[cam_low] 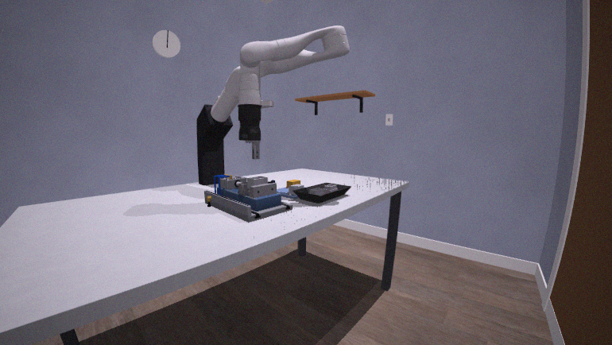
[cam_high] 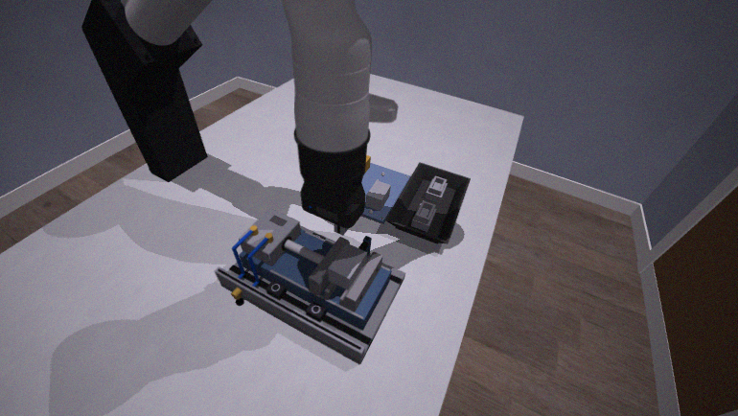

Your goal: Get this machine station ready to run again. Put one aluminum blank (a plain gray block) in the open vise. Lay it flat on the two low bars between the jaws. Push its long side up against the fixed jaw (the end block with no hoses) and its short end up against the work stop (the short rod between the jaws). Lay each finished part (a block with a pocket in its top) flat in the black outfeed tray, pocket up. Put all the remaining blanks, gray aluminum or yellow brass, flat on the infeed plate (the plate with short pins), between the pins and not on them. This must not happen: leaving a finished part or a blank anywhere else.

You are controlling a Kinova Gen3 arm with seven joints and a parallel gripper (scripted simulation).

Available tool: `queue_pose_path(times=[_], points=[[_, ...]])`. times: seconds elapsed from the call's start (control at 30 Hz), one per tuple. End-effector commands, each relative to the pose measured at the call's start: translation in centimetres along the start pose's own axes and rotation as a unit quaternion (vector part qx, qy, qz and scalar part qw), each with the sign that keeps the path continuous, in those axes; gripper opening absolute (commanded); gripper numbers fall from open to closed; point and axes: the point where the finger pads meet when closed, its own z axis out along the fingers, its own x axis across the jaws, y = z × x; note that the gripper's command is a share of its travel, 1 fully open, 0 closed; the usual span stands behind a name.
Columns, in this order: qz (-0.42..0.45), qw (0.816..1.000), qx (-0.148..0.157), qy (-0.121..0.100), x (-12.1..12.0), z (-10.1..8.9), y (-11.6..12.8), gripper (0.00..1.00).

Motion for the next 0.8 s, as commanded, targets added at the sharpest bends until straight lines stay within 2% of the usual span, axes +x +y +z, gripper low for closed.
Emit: queue_pose_path(times=[0.0,0.77], points=[[0.003,1.000,-0.005,0.005,-1.69,-0.30,0.43,0.00],[0.000,1.000,-0.005,0.005,-2.02,-0.32,0.45,0.00]])
